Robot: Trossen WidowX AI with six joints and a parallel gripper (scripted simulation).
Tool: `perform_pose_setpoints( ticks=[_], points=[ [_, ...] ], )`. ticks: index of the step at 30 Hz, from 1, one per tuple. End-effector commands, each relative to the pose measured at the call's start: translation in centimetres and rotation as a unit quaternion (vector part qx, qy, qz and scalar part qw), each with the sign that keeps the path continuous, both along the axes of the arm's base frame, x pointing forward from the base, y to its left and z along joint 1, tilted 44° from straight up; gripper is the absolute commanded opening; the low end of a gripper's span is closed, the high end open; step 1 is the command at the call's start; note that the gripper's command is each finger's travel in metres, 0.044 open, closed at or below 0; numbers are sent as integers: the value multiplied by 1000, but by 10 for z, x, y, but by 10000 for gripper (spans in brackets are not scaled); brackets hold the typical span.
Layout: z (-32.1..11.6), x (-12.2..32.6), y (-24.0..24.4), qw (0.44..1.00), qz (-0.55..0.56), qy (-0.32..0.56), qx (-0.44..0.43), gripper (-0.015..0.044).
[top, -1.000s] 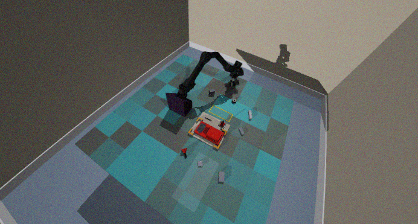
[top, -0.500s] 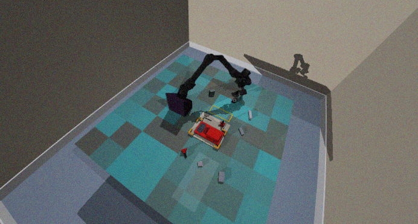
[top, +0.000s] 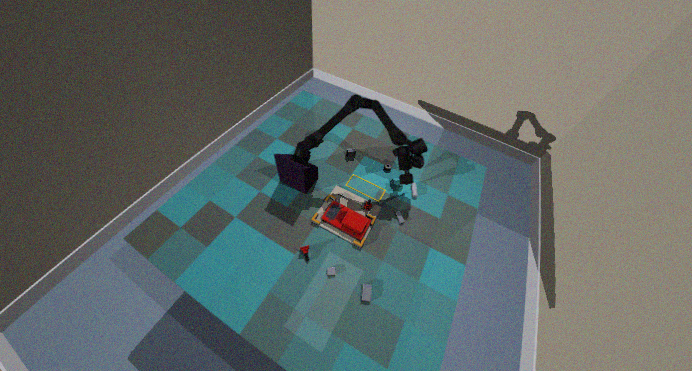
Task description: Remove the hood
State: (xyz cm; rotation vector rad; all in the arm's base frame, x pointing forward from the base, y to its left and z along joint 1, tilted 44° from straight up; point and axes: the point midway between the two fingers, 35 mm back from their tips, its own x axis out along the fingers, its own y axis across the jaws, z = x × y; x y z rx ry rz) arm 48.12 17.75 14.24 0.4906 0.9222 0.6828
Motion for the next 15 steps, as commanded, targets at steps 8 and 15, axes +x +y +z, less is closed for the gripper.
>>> perform_pose_setpoints(
  ticks=[8, 15],
  points=[
    [-92, -8, -121, 993, -31, 95, -68, 440],
    [-140, -45, -194, 983, -35, 162, -83, 440]
  ],
)
